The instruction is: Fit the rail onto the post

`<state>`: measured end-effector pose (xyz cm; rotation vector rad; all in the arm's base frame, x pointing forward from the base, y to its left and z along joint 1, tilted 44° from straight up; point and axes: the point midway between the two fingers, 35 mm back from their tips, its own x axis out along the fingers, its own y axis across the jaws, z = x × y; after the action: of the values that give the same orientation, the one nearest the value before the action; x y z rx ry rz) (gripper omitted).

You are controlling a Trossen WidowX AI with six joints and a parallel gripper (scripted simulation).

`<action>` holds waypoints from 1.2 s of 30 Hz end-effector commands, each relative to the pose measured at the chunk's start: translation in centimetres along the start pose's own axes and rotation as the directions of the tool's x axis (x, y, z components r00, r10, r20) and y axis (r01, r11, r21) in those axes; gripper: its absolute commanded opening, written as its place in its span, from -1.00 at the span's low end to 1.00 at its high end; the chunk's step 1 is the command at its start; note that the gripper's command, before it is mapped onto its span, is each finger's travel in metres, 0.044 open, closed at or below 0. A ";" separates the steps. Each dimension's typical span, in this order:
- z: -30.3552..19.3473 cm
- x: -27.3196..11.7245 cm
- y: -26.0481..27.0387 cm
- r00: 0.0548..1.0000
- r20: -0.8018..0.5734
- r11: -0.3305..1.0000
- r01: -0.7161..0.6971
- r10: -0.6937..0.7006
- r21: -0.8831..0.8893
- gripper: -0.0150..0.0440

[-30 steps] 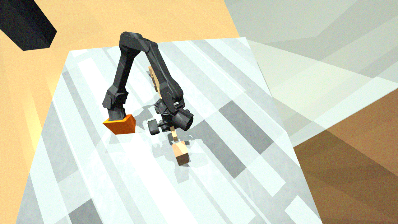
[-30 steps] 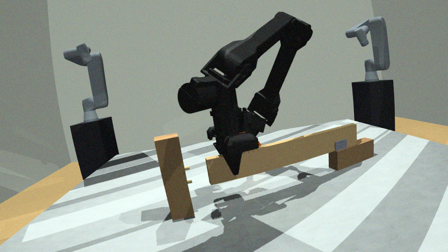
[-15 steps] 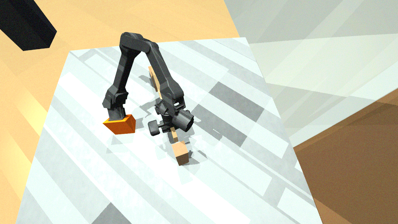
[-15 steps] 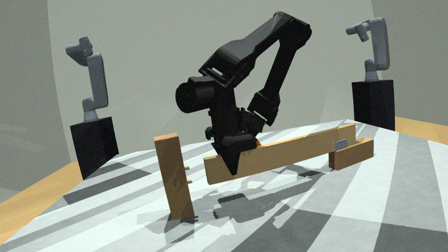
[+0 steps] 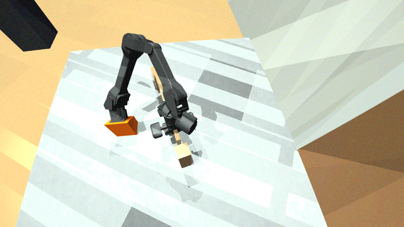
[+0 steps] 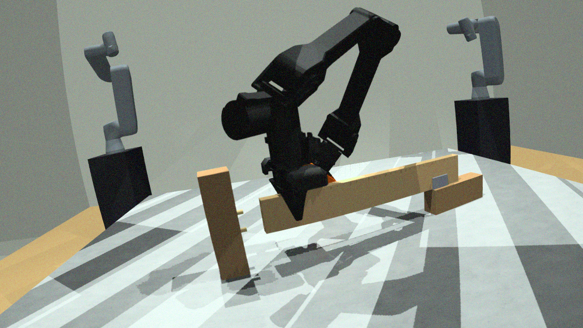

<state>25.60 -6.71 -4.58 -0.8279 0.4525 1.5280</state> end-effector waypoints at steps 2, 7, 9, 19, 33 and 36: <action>-0.4 -0.2 -0.1 1.000 -0.005 1.000 0.006 -0.006 -0.003 -0.49; -0.5 -0.1 -0.1 1.000 -0.006 1.000 0.006 -0.006 -0.003 -0.49; -0.6 -0.1 -0.1 1.000 -0.006 1.000 0.006 -0.006 -0.003 -0.49; -0.9 -0.1 -0.1 1.000 -0.006 1.000 0.006 -0.006 -0.003 -0.49; -1.3 -0.2 -0.1 1.000 -0.006 1.000 0.006 -0.006 -0.003 -0.49; -1.3 -0.2 -0.1 1.000 -0.006 1.000 0.006 -0.006 -0.003 -0.49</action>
<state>25.85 -7.43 -5.26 -0.8283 0.4523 1.5276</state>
